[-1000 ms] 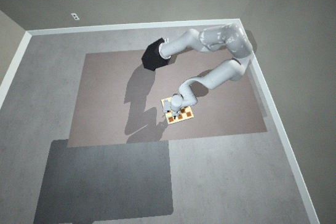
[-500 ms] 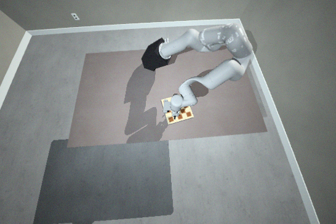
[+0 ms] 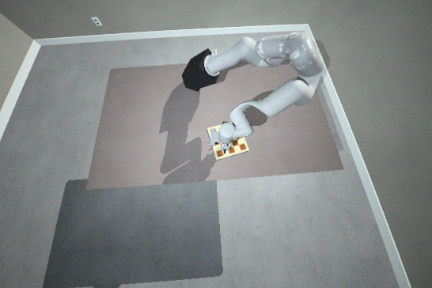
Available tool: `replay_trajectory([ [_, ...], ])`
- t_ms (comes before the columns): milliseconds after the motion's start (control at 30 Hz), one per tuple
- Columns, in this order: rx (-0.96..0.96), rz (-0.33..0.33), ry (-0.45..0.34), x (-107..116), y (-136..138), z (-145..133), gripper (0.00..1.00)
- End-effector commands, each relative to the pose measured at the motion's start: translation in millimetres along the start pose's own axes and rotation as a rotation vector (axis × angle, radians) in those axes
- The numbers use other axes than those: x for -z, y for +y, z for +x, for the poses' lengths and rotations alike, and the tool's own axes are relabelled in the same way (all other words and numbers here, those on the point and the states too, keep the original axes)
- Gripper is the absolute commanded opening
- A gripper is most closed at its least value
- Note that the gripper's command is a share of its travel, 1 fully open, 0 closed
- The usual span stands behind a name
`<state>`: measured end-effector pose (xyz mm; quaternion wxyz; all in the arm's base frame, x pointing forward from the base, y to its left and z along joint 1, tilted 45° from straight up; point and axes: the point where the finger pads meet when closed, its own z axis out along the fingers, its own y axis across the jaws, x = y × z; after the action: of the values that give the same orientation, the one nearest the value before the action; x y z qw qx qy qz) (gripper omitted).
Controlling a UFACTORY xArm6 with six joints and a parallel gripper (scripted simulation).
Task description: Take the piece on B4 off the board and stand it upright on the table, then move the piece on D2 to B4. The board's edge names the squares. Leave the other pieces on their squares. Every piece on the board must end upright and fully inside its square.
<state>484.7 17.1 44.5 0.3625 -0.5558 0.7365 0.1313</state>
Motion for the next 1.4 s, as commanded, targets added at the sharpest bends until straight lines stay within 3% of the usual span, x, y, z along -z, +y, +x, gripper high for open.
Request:
replay_trajectory([
  [0, 0.001, 0.003, 0.000, -5.9, -1.5, 0.0, 0.39],
  [333, 0.001, 0.003, 0.000, -18.9, -1.6, 0.0, 0.39],
  [1367, 0.001, 0.003, 0.000, -19.5, -1.6, 0.0, 0.39],
])
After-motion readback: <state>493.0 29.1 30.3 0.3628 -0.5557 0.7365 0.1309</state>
